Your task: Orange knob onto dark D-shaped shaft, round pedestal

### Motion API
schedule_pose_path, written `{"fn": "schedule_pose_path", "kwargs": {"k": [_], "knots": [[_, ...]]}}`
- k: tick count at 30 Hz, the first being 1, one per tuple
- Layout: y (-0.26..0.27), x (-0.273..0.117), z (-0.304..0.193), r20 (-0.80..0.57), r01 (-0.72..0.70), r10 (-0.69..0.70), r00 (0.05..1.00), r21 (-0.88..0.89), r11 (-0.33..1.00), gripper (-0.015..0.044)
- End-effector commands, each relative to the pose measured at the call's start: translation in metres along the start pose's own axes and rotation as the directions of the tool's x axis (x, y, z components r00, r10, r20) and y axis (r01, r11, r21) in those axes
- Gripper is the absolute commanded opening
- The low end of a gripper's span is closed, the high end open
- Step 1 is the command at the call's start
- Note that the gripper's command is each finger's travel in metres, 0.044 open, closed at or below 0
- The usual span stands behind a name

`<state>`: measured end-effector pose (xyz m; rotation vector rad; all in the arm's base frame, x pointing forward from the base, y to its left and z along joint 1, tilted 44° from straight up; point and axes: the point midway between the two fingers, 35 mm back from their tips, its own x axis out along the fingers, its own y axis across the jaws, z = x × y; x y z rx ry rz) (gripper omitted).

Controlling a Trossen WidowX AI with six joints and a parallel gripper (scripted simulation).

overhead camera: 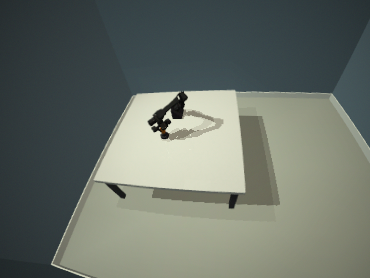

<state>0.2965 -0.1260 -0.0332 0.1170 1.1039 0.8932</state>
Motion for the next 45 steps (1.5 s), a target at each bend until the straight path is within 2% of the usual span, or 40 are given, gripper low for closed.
{"fn": "schedule_pose_path", "kwargs": {"k": [1, 16, 32, 45], "knots": [[0.000, 0.000, 0.000, 0.001, 0.000, 0.000, 1.000, 0.001, 1.000, 0.0000], [0.000, 0.001, 0.001, 0.001, 0.000, 0.000, 1.000, -0.042, 0.999, 0.0000], [0.001, 0.013, 0.000, 0.001, 0.000, 0.000, 1.000, 0.060, 0.998, 0.0000], [0.000, 0.014, 0.001, -0.002, 0.003, -0.003, 1.000, 0.041, 0.999, 0.0000]]}}
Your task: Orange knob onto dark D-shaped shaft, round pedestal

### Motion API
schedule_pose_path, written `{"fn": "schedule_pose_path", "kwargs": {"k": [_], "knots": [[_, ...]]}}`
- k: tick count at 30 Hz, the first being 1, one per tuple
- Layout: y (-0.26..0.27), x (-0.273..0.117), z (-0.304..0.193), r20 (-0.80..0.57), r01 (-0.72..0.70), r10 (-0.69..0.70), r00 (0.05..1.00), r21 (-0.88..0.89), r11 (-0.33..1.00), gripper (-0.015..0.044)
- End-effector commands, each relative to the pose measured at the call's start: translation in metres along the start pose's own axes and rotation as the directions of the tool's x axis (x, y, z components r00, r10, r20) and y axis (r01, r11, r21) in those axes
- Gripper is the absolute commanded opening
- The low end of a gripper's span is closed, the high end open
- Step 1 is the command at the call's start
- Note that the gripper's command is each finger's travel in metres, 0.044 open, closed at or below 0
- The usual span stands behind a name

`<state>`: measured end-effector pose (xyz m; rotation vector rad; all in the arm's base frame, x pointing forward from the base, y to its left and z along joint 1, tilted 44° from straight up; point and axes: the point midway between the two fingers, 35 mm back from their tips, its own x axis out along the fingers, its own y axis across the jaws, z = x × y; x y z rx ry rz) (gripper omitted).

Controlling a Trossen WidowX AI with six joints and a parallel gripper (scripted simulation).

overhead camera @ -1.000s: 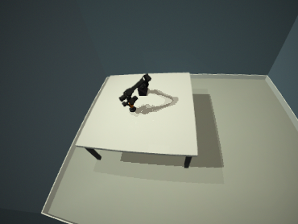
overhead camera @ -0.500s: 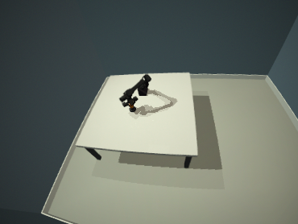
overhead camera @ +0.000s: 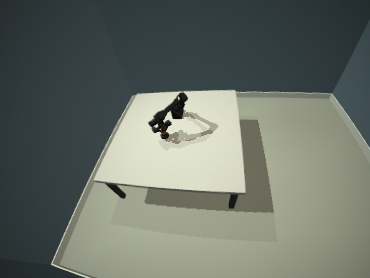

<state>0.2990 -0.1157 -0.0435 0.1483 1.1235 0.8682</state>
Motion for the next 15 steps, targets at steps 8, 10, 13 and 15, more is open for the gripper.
{"fn": "schedule_pose_path", "kwargs": {"k": [8, 10, 13, 15], "knots": [[-0.0001, -0.0002, 0.0001, 0.000, 0.000, 0.000, 1.000, 0.000, 1.000, 0.0210], [-0.0001, -0.0002, 0.0001, 0.000, 0.000, 0.000, 1.000, 0.000, 1.000, 0.0263], [-0.0001, -0.0002, 0.0001, 0.000, 0.000, 0.000, 1.000, 0.000, 1.000, 0.0341], [-0.0001, -0.0002, 0.0001, 0.000, 0.000, 0.000, 1.000, 0.000, 1.000, 0.0394]]}}
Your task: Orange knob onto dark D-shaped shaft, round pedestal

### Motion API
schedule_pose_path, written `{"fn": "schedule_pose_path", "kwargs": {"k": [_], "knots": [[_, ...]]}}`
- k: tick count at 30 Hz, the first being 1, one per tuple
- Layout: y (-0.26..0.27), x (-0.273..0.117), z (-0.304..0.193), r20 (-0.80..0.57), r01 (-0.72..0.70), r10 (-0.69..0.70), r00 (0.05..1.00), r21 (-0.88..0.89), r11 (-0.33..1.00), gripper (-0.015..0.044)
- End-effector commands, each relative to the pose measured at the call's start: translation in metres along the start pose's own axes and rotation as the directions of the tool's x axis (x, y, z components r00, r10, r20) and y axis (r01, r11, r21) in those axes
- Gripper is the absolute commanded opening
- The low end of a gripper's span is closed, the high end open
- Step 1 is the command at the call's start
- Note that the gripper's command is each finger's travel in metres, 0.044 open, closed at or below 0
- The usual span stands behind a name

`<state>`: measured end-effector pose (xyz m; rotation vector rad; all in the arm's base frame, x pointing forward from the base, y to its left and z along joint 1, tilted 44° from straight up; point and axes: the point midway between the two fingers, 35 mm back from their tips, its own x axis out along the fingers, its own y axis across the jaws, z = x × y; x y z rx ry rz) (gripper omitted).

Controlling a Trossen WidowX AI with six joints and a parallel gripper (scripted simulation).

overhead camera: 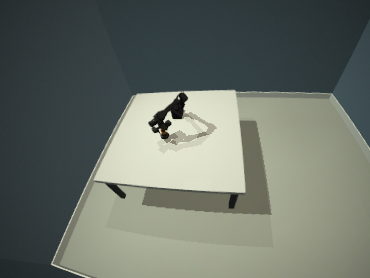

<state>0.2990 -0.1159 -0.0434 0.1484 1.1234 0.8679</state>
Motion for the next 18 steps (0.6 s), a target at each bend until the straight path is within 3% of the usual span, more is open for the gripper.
{"fn": "schedule_pose_path", "kwargs": {"k": [1, 9, 15, 18], "knots": [[0.000, 0.000, 0.000, 0.000, 0.000, 0.000, 1.000, 0.000, 1.000, 0.0420], [0.000, -0.003, 0.000, -0.001, 0.000, 0.000, 1.000, 0.000, 1.000, 0.0440], [-0.002, -0.085, 0.000, -0.003, 0.003, -0.003, 1.000, 0.001, 1.000, 0.0440], [-0.001, -0.096, -0.001, -0.003, 0.002, -0.002, 1.000, 0.001, 1.000, 0.0440]]}}
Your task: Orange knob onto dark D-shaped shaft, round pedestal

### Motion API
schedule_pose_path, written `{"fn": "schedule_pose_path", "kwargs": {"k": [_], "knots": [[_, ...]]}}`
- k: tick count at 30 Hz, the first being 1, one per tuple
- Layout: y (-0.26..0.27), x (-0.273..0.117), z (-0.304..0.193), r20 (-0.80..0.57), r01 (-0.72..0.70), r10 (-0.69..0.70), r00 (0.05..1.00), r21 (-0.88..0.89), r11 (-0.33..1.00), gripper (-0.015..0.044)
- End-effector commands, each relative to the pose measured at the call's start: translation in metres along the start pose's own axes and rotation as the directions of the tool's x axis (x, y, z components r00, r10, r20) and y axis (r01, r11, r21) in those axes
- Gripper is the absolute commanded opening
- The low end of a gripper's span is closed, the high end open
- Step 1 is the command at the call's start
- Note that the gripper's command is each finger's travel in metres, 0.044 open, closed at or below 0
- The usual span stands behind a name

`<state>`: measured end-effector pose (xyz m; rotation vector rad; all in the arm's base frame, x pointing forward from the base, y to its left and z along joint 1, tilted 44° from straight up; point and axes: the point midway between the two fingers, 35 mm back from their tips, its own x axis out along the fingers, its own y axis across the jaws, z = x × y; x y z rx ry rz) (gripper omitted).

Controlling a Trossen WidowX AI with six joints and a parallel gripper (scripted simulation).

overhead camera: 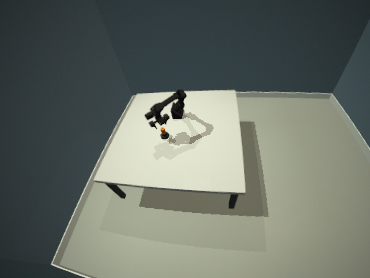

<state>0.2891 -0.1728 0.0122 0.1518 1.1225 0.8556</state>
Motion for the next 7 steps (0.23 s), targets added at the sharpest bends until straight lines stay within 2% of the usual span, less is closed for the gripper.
{"fn": "schedule_pose_path", "kwargs": {"k": [1, 7], "knots": [[0.0012, -0.0160, 0.0000, -0.007, -0.006, 0.006, 1.000, -0.007, 1.000, 0.0440], [-0.0004, -0.0160, 0.0002, -0.007, -0.006, 0.006, 1.000, -0.007, 1.000, 0.0440]]}}
